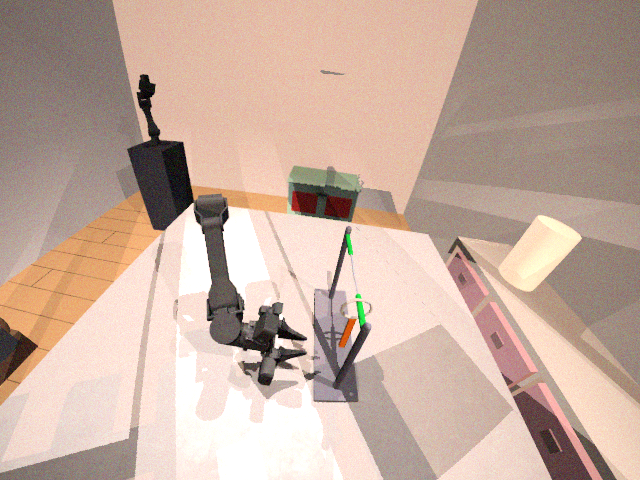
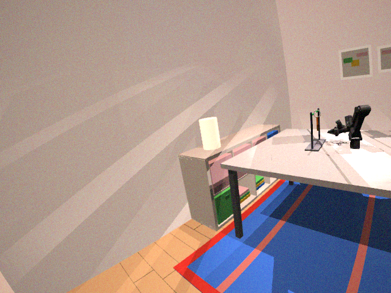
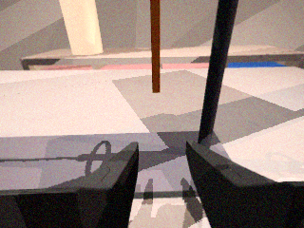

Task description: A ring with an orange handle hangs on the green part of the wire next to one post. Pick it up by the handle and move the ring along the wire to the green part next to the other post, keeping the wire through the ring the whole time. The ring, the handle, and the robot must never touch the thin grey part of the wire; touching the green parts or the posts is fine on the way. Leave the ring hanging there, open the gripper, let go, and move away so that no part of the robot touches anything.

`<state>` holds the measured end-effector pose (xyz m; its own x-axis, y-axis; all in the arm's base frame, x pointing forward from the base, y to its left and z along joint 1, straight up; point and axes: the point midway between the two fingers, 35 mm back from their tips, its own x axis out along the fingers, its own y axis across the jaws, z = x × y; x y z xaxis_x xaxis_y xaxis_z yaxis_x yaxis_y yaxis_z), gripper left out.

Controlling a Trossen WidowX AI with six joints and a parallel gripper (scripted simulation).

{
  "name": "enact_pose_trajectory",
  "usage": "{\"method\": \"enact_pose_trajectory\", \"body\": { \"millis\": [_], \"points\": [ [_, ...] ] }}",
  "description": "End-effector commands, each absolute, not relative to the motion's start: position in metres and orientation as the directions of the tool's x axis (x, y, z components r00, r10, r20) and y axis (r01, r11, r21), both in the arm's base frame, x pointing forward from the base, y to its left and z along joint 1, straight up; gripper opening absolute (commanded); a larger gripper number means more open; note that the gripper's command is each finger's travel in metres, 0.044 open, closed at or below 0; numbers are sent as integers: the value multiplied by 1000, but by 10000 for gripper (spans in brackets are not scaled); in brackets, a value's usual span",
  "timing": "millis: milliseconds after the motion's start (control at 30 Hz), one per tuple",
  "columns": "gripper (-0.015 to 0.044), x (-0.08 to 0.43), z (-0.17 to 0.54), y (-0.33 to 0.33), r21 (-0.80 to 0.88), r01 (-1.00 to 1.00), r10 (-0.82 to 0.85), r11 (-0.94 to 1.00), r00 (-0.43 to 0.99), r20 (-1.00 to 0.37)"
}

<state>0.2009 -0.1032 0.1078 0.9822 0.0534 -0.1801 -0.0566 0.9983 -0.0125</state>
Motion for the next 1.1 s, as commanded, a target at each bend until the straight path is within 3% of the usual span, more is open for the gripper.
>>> {"method": "enact_pose_trajectory", "body": {
  "millis": [0,1067],
  "points": [
    [160,213,118,-104,-17,-60,56,998,982,-182],
    [160,267,146,-102,-15,-57,54,998,985,-165]
  ]
}}
